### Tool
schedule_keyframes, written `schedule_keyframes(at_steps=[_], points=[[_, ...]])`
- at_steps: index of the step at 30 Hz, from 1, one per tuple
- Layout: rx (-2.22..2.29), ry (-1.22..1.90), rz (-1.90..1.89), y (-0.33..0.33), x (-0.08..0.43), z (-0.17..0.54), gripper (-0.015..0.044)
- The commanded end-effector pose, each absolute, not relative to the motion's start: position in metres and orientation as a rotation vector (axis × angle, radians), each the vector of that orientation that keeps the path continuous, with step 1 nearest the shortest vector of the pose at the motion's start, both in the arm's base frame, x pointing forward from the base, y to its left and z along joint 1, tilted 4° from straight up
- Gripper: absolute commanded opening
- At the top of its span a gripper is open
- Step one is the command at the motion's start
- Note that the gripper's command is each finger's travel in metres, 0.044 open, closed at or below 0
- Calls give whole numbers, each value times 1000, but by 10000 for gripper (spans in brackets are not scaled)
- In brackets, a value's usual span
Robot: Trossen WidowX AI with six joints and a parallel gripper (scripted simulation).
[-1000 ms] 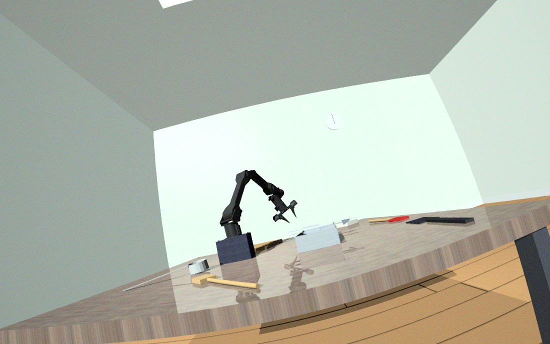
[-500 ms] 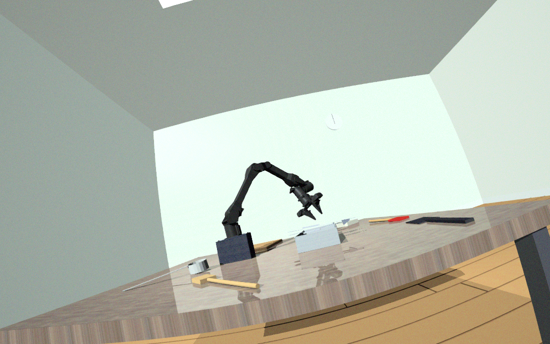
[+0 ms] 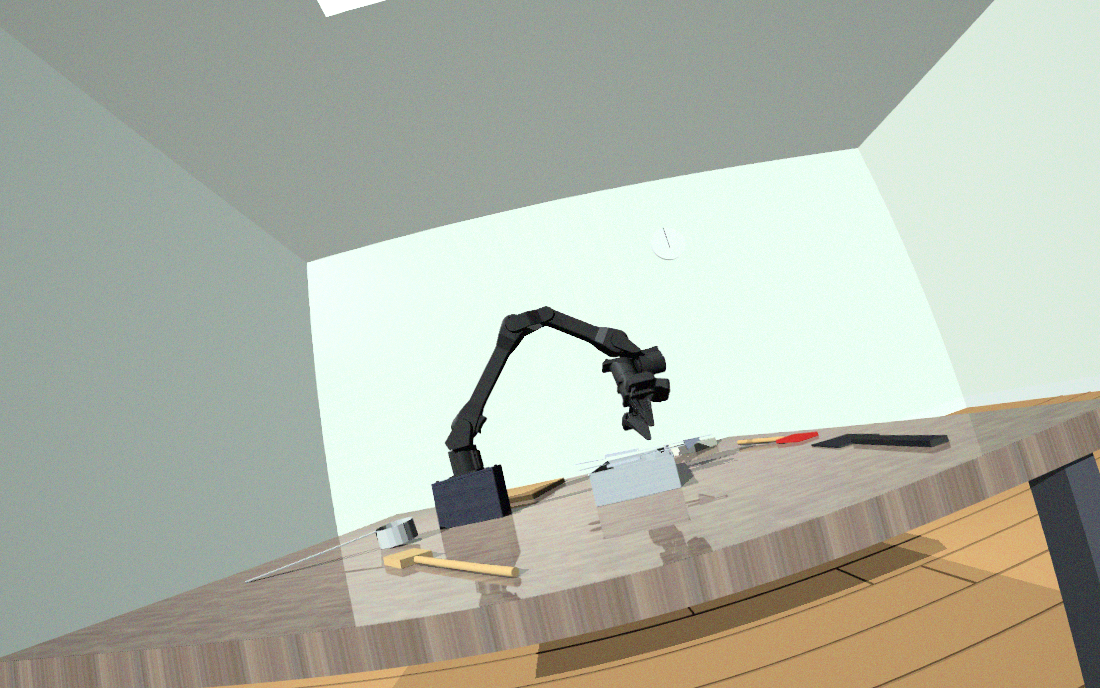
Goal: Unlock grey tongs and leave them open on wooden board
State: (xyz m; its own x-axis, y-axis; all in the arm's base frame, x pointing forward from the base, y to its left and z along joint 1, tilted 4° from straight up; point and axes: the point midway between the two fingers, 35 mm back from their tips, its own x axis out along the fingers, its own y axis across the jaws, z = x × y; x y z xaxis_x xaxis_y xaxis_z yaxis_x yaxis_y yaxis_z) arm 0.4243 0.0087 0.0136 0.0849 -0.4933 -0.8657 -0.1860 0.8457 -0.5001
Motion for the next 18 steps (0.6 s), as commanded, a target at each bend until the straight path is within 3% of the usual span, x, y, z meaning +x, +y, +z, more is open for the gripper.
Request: schedule_keyframes(at_steps=[1, 18], points=[[-564, 1501, -268, 7, 420, 13, 260], [-564, 1502, -268, 5, 412, 5, 260]])
